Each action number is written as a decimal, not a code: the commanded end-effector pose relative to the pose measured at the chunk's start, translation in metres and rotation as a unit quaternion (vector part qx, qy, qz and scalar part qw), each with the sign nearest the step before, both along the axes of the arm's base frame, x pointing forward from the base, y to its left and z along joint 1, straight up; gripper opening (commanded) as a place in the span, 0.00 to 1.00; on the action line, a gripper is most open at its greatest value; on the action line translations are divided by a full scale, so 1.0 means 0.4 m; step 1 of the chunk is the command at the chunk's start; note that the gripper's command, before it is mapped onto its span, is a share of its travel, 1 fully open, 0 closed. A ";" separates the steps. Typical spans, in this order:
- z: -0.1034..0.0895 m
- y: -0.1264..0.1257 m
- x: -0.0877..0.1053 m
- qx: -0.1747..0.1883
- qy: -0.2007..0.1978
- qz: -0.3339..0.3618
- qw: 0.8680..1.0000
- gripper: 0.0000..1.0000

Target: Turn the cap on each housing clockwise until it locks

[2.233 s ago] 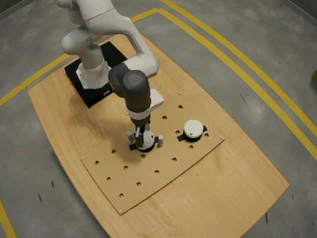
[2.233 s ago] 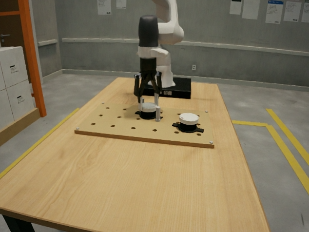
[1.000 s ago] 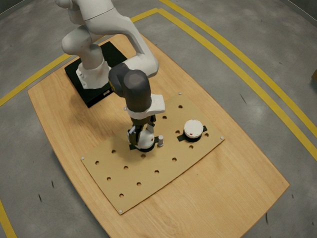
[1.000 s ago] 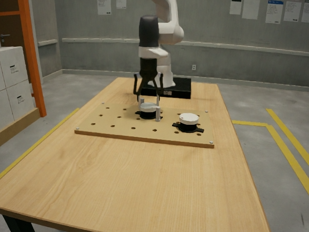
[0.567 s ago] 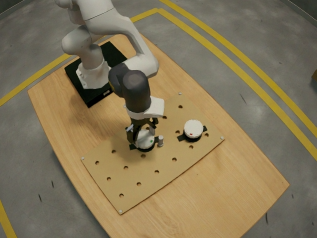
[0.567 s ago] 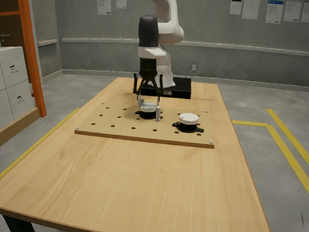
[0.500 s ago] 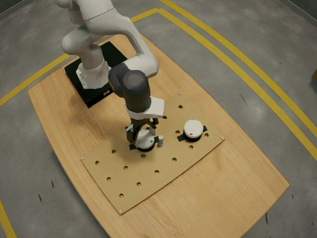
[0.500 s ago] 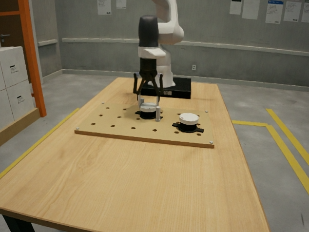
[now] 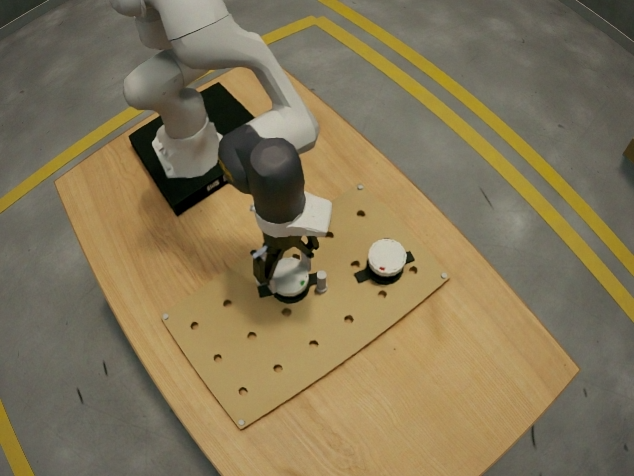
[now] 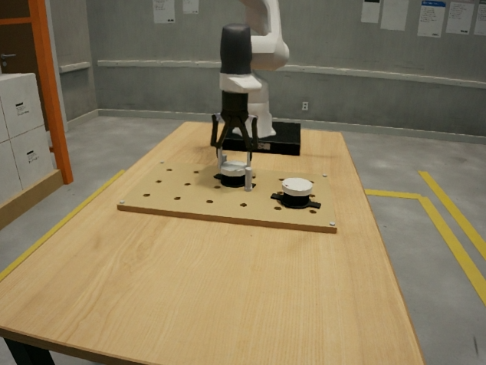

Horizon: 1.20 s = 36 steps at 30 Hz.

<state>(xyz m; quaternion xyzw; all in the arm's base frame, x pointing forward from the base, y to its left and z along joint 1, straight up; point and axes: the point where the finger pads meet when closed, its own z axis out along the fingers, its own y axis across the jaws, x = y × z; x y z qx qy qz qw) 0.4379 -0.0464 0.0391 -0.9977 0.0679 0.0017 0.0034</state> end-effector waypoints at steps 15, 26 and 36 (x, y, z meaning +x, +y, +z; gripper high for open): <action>-0.002 -0.006 0.004 -0.004 -0.002 -0.026 1.000 0.10; -0.002 -0.006 0.004 -0.003 -0.001 -0.026 1.000 0.78; -0.002 -0.006 0.004 -0.003 -0.001 -0.026 1.000 0.78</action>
